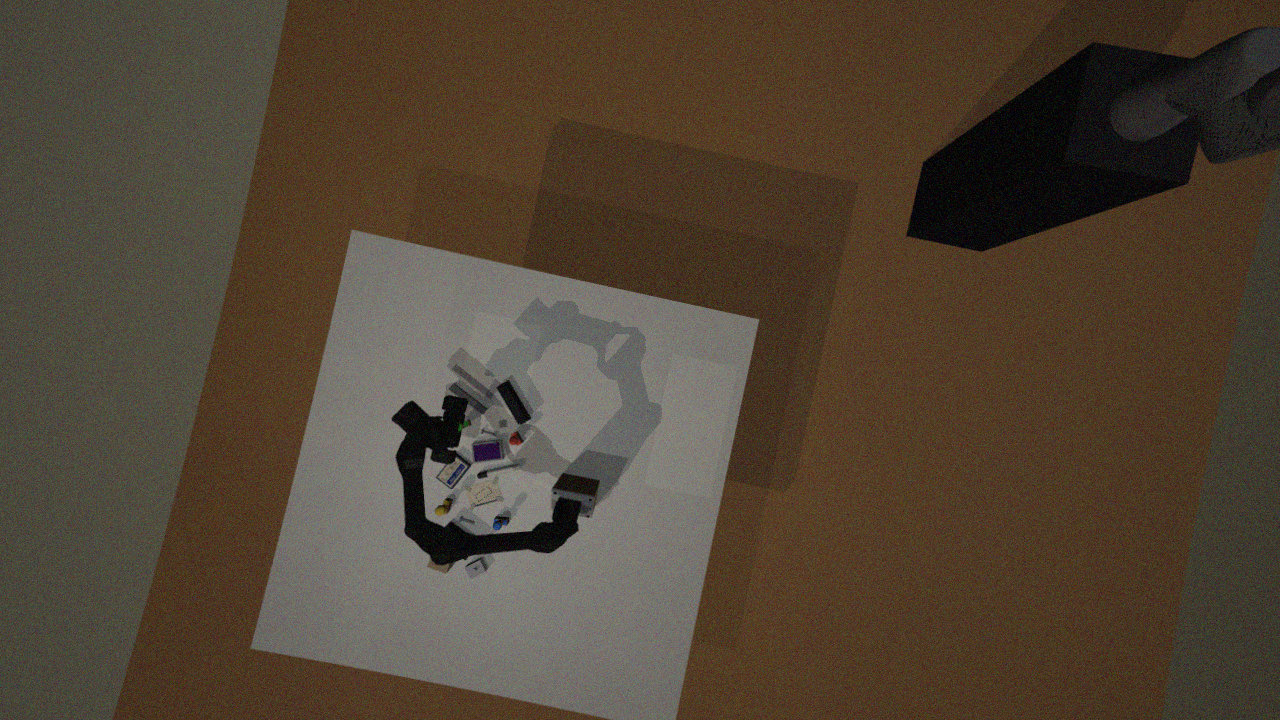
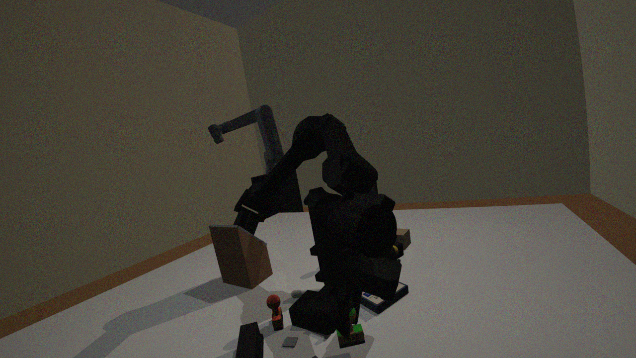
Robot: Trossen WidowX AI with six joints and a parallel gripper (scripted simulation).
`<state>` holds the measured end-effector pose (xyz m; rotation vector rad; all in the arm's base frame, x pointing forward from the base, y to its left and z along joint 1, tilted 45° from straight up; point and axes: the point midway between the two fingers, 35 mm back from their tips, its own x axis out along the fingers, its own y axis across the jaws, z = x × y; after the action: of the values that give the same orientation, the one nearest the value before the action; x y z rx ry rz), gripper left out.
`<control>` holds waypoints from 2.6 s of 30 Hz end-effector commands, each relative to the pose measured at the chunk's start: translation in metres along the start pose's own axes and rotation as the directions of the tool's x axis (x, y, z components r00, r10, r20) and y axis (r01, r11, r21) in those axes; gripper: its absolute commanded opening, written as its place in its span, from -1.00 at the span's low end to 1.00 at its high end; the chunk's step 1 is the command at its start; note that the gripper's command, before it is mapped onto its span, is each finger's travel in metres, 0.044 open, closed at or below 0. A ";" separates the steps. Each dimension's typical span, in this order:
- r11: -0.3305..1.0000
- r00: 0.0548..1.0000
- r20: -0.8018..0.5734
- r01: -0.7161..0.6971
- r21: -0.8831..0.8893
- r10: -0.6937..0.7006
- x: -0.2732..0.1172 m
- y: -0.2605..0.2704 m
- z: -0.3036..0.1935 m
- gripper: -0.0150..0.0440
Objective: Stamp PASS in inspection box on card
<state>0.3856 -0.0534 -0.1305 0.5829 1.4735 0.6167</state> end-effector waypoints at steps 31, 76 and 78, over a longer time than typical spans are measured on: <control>1.000 1.000 -0.001 0.006 -0.006 -0.006 -0.017 0.000 0.002 -0.49; 1.000 1.000 -0.001 0.007 -0.005 -0.007 -0.040 0.000 0.001 -0.49; 1.000 1.000 -0.001 0.007 -0.005 -0.007 -0.041 0.000 0.001 -0.49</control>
<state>0.3858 -0.0801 -0.1031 0.5819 1.4737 0.6150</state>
